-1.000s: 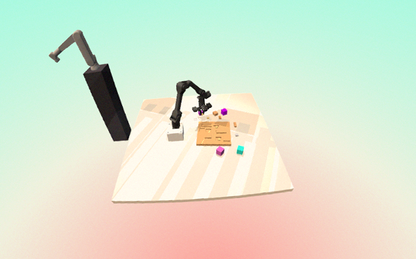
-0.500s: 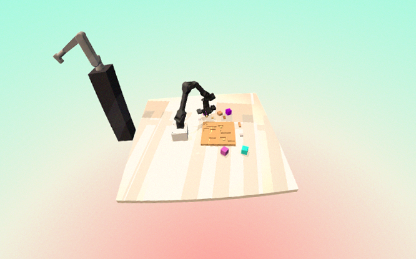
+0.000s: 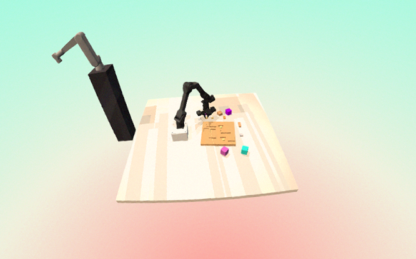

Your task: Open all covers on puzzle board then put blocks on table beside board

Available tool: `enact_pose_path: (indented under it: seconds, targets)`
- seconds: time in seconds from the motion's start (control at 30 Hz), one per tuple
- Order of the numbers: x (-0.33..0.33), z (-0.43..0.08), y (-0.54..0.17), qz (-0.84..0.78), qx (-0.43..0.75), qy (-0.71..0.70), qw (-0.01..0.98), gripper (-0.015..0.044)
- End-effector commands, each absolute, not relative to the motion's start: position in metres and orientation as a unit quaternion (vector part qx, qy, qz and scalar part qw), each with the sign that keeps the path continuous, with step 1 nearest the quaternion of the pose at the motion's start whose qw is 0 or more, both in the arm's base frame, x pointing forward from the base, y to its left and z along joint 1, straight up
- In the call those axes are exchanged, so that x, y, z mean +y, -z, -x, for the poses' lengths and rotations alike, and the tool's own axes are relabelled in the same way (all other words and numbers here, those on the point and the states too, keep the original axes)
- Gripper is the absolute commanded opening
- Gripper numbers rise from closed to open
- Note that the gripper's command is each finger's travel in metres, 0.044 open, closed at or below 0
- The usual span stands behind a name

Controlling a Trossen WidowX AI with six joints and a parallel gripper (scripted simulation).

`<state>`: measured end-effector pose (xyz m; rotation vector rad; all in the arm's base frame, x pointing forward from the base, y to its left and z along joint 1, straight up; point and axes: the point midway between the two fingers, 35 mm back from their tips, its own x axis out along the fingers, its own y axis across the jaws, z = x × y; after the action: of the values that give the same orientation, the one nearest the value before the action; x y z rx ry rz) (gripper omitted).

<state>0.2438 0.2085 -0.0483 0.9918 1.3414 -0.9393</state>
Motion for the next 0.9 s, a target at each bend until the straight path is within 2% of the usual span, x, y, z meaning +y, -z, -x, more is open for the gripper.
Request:
enact_pose_path:
  seconds: [0.0,0.33,0.87]
  targets:
    - [0.209,-0.244,0.048,-0.424,0.573,0.401,0.576,0.0185]
    - [0.209,-0.244,0.046,-0.424,0.573,0.401,0.576,0.044]
    - [0.208,-0.244,-0.004,-0.424,0.572,0.403,0.575,0.044]
